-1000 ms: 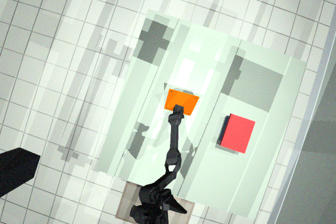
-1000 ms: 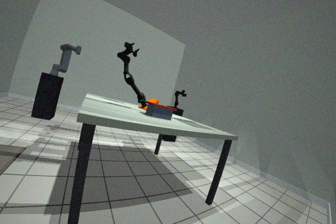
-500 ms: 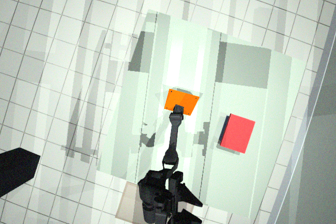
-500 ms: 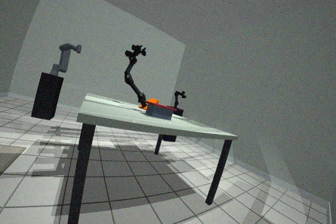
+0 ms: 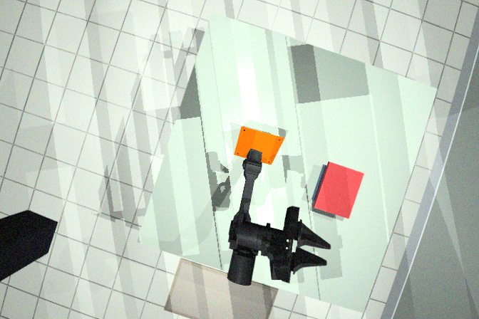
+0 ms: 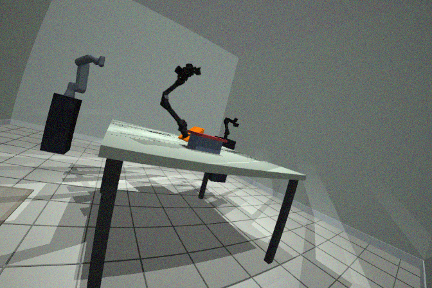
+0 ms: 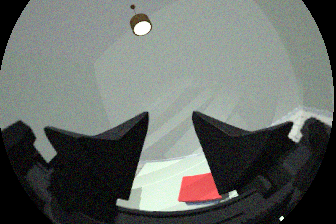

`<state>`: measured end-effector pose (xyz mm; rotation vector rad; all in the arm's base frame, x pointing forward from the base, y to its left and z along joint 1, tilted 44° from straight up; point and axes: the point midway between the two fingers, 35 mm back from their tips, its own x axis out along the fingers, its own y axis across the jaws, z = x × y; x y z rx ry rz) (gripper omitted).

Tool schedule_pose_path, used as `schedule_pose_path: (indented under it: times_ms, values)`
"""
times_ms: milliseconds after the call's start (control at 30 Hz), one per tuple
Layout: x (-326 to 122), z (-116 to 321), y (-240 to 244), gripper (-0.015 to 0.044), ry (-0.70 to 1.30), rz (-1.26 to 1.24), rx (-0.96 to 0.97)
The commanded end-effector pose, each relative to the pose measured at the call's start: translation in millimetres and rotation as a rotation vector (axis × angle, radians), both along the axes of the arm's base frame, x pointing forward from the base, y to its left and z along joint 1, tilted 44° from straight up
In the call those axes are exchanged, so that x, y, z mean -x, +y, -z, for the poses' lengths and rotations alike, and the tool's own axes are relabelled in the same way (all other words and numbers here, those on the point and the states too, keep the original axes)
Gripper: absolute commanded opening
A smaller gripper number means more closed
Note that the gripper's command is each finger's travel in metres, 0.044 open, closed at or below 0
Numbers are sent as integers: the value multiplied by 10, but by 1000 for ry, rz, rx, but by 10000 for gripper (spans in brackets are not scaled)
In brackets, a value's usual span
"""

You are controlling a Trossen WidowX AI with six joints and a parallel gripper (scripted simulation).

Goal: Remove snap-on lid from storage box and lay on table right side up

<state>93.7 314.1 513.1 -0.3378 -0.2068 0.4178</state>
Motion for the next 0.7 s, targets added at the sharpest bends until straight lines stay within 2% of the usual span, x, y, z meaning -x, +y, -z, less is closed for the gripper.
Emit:
schedule_pose_path:
  times_ms: [0,267,367,500,667]
  values:
    - [-299,408,68,235,96,48,-95]
    - [-960,1316,-80,235,306,205,-326]
    - [-1079,1496,-154,235,344,245,-376]
    - [-1378,1994,-432,235,439,372,-524]
    - [-1572,2398,-735,235,501,495,-658]
